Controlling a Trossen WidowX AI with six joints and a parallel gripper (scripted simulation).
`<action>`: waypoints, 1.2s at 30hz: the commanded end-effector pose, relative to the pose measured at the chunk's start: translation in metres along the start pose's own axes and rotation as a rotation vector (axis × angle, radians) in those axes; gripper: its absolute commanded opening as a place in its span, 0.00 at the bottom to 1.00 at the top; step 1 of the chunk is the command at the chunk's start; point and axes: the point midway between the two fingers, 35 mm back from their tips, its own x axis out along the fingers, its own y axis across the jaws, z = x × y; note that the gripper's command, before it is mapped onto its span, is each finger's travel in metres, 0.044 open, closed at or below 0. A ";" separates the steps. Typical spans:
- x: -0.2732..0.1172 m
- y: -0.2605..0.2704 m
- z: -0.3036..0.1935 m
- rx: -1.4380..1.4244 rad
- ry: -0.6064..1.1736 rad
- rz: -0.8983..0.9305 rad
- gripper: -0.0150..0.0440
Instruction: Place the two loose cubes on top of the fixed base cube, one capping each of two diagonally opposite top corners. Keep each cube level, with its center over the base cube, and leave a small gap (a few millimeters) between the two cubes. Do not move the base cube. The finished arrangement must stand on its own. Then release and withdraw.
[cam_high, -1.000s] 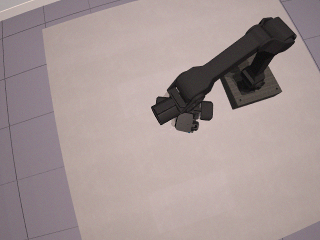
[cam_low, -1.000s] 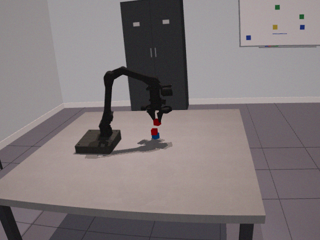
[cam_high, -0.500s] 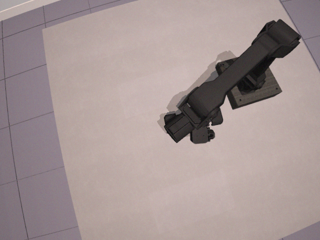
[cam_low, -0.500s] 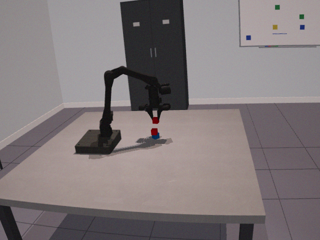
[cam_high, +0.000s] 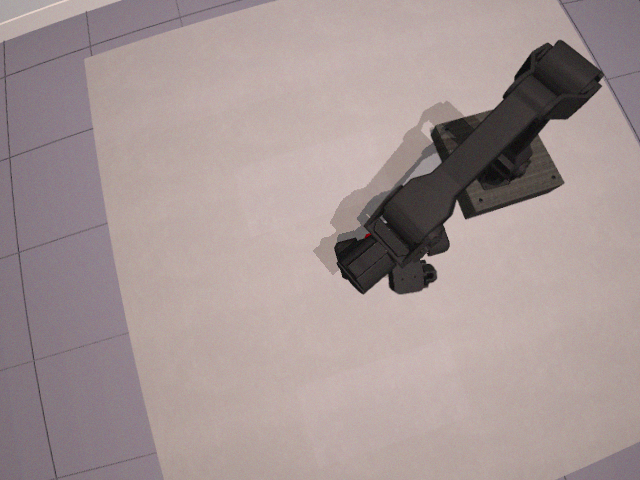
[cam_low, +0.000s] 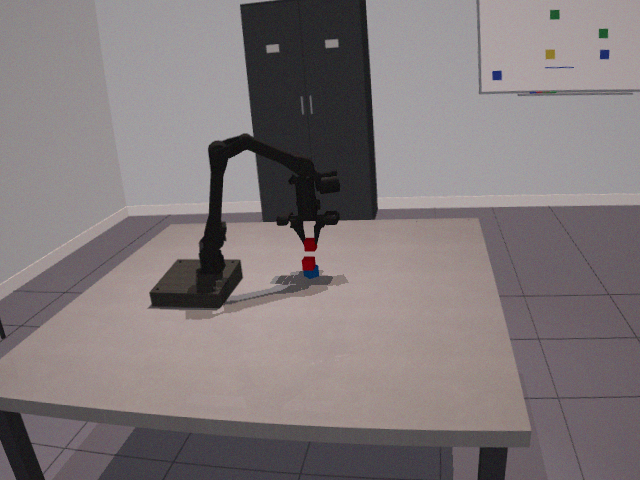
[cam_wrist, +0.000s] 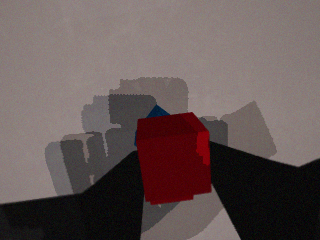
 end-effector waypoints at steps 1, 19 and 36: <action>0.013 0.002 -0.002 0.018 -0.010 0.013 0.43; 0.034 0.001 -0.001 -0.009 0.009 0.008 0.43; 0.046 0.001 -0.001 -0.025 0.020 0.004 0.43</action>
